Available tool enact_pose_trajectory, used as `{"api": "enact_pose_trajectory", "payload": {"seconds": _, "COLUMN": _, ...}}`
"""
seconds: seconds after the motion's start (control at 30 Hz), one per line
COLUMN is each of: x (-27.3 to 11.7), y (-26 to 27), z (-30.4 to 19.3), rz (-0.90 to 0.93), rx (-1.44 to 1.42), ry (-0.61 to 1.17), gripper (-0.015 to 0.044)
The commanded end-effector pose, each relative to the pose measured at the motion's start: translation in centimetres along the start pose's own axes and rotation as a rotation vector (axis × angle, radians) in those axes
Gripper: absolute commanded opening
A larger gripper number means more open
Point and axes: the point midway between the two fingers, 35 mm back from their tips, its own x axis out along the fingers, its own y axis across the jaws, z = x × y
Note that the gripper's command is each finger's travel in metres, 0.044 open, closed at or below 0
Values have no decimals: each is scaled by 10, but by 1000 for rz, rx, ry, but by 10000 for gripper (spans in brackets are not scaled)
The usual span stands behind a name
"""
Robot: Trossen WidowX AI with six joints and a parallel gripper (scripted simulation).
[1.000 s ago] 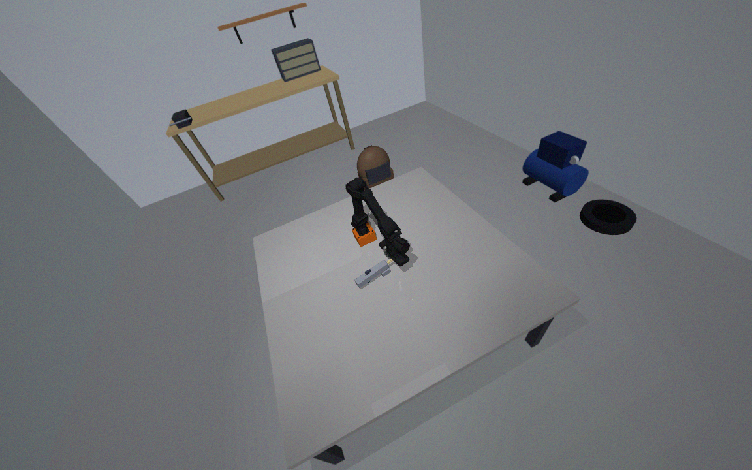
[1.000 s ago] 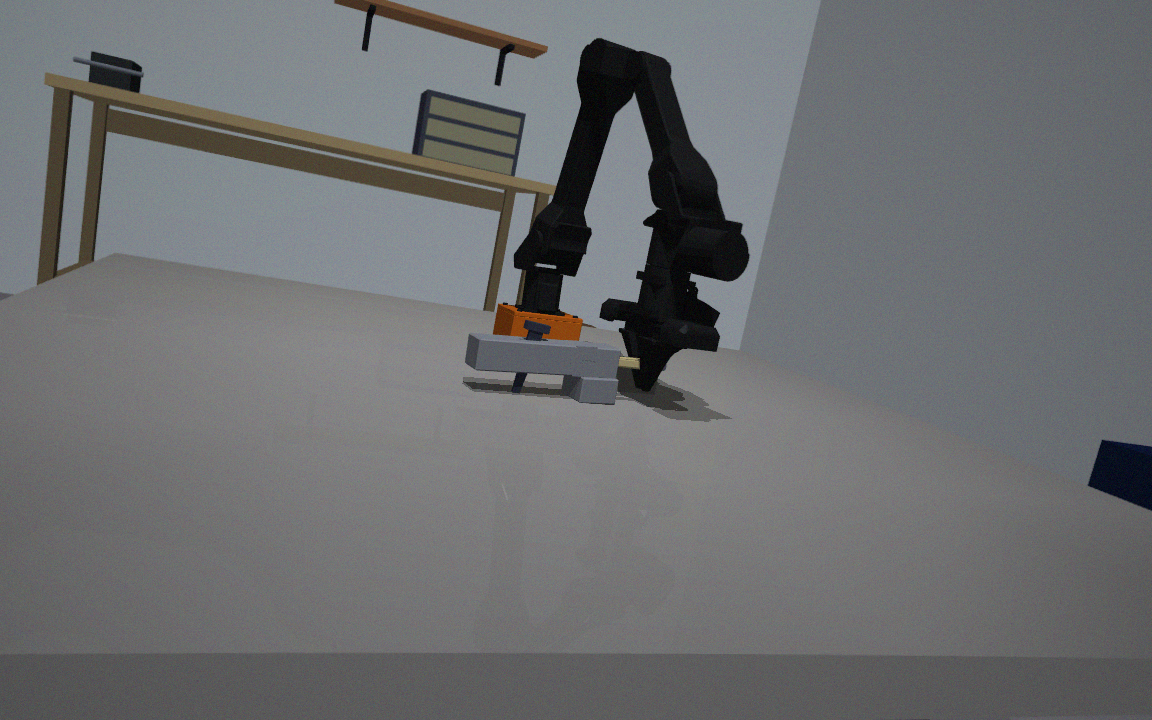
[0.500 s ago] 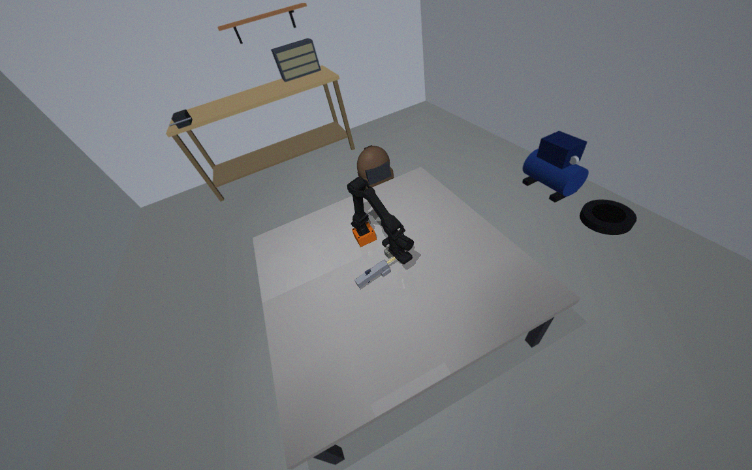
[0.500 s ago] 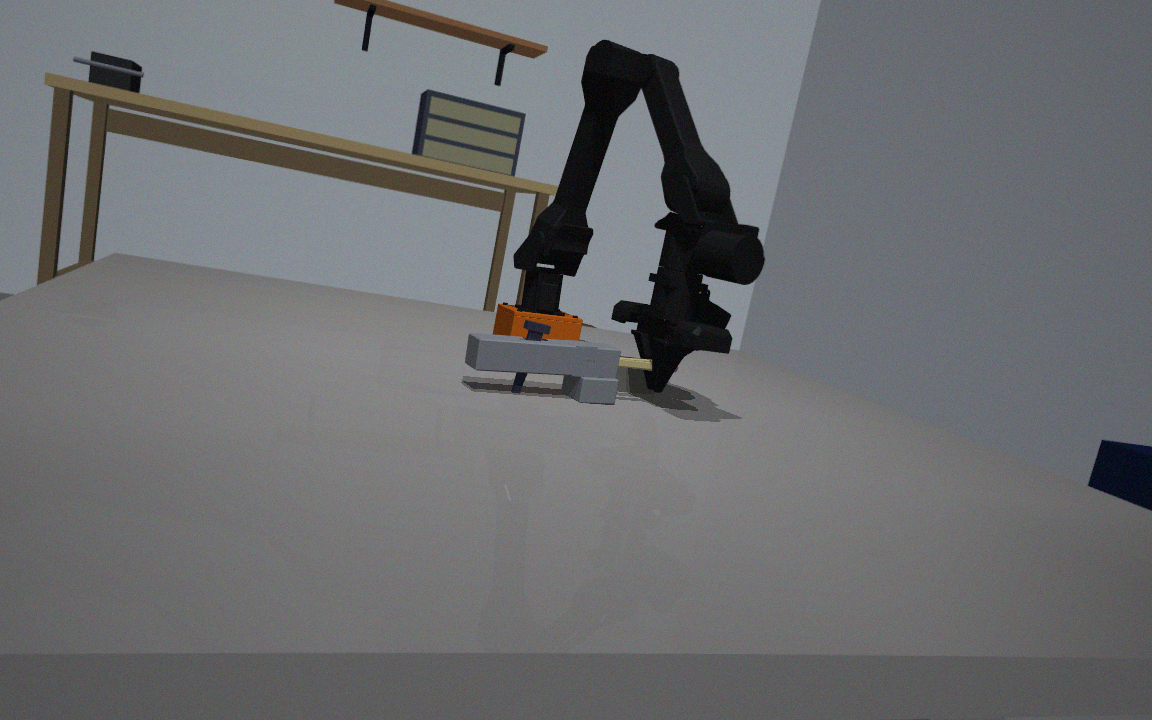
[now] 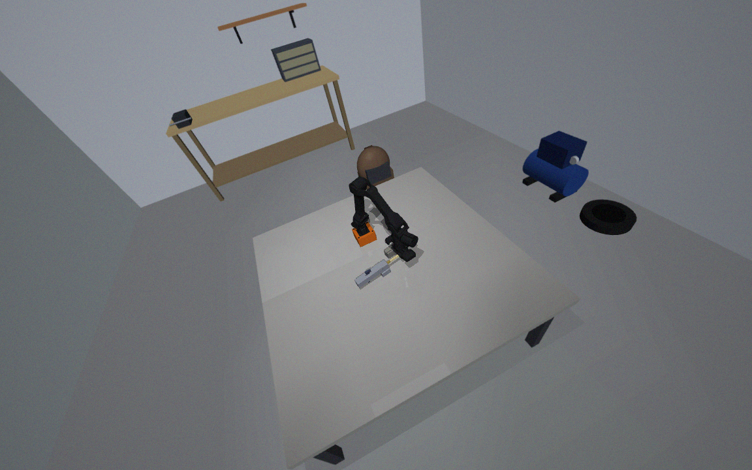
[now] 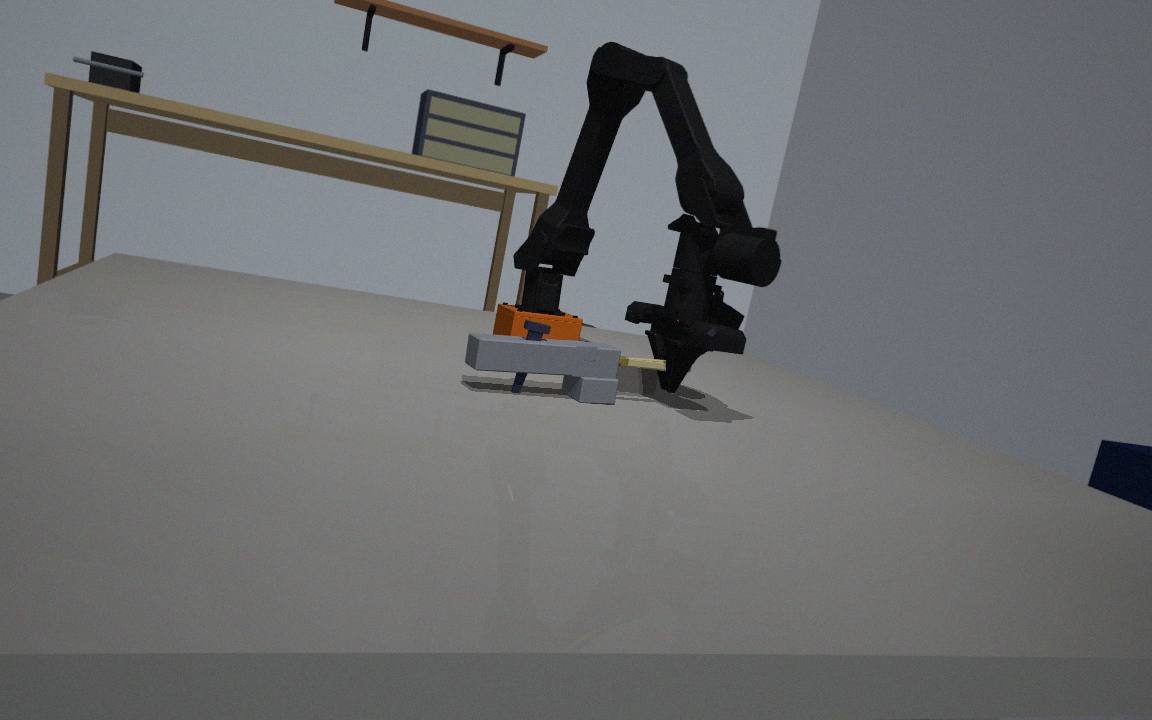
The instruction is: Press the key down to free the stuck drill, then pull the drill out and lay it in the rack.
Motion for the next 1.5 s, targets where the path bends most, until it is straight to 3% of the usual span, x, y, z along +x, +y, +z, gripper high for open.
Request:
{"api": "enact_pose_trajectory", "payload": {"seconds": 0.0, "x": -2, "y": -2, "z": 8, "rz": -4, "rx": 4, "ry": -6, "gripper": 0}}
{"api": "enact_pose_trajectory", "payload": {"seconds": 0.5, "x": -3, "y": -2, "z": 29, "rz": -4, "rx": 4, "ry": -8, "gripper": 0}}
{"api": "enact_pose_trajectory", "payload": {"seconds": 1.47, "x": -14, "y": 1, "z": 21, "rz": -3, "rx": 4, "ry": -8, "gripper": 0}}
